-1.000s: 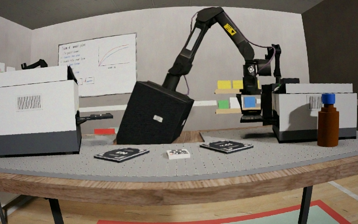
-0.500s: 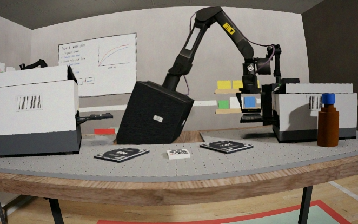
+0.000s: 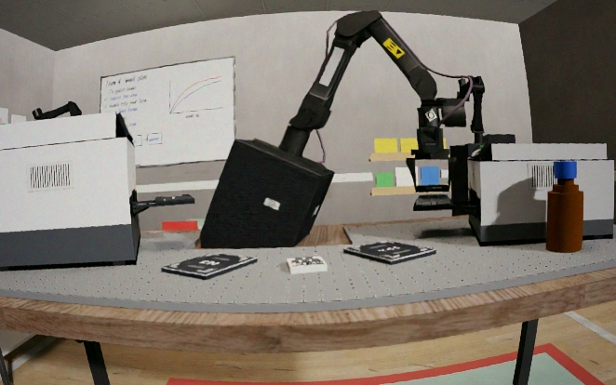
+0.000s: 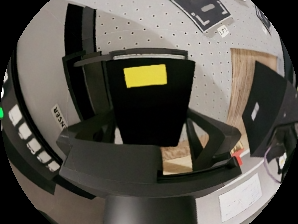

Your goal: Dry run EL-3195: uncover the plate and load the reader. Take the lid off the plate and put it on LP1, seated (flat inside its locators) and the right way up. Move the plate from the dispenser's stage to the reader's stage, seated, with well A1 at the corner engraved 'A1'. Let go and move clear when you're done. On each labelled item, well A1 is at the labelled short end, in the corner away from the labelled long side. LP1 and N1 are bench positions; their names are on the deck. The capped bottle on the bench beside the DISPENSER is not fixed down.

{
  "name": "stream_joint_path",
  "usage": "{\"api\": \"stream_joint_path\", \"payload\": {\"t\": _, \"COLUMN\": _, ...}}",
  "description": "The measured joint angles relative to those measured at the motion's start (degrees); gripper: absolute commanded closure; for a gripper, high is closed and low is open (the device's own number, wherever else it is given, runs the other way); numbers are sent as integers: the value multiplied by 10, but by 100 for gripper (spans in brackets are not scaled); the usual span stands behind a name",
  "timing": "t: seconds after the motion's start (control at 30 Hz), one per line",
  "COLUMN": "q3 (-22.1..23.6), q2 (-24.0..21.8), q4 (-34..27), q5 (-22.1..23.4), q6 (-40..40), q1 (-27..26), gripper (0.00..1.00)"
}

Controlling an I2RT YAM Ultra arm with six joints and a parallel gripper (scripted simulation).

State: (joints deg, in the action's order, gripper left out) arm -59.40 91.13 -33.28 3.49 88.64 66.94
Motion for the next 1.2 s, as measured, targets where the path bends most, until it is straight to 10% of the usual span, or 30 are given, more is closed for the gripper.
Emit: {"api": "stream_joint_path", "payload": {"t": 1.2, "q3": -10, "q2": -26, "q4": -31, "q5": 0, "q6": -2, "q1": -1, "gripper": 15}}
